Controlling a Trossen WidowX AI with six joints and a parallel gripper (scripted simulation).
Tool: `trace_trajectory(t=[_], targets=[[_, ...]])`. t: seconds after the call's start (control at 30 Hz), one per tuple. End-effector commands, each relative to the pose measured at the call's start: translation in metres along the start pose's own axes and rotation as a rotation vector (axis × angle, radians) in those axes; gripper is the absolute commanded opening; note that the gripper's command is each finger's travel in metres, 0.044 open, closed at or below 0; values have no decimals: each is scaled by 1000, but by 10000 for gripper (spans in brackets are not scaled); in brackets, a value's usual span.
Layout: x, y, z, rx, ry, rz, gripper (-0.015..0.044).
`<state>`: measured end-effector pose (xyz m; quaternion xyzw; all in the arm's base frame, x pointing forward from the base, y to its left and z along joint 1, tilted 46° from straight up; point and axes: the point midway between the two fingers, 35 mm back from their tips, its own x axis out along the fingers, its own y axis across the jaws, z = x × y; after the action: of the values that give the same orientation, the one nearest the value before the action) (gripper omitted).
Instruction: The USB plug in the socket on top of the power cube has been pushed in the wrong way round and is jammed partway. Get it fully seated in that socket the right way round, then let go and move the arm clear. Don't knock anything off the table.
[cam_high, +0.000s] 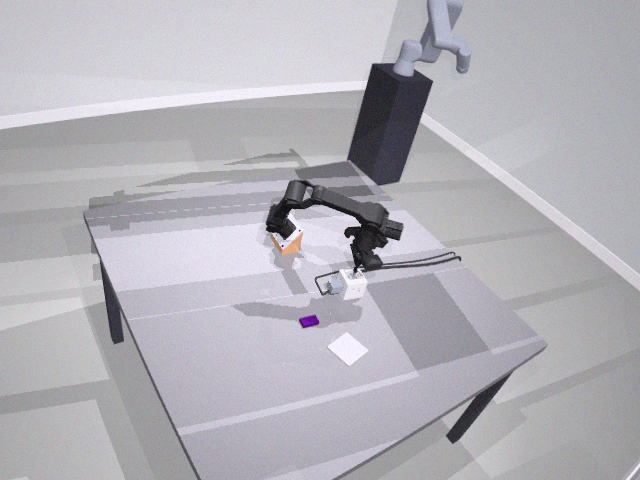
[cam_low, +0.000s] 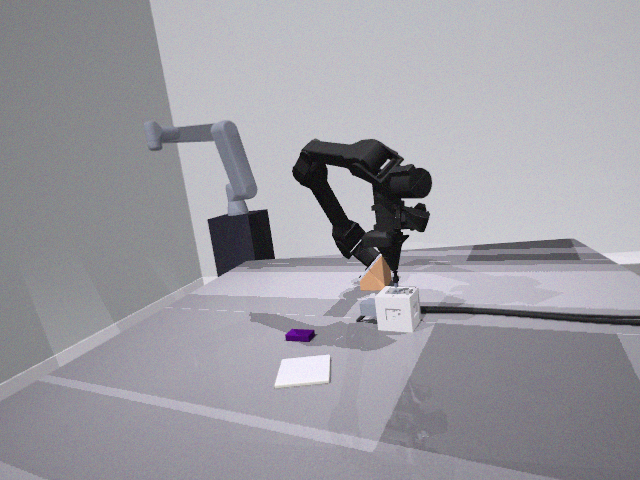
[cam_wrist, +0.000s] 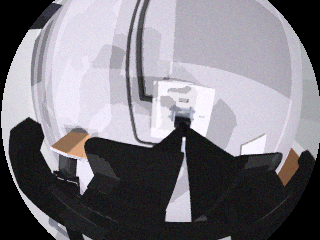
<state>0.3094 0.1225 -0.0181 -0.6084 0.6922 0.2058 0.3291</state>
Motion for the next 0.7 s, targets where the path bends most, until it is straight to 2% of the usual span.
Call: trace_trajectory(t=[0.0,0.67], targets=[[1,-1,0,-6,2,-6,0],[3,-1,0,-15,2,-6,0]])
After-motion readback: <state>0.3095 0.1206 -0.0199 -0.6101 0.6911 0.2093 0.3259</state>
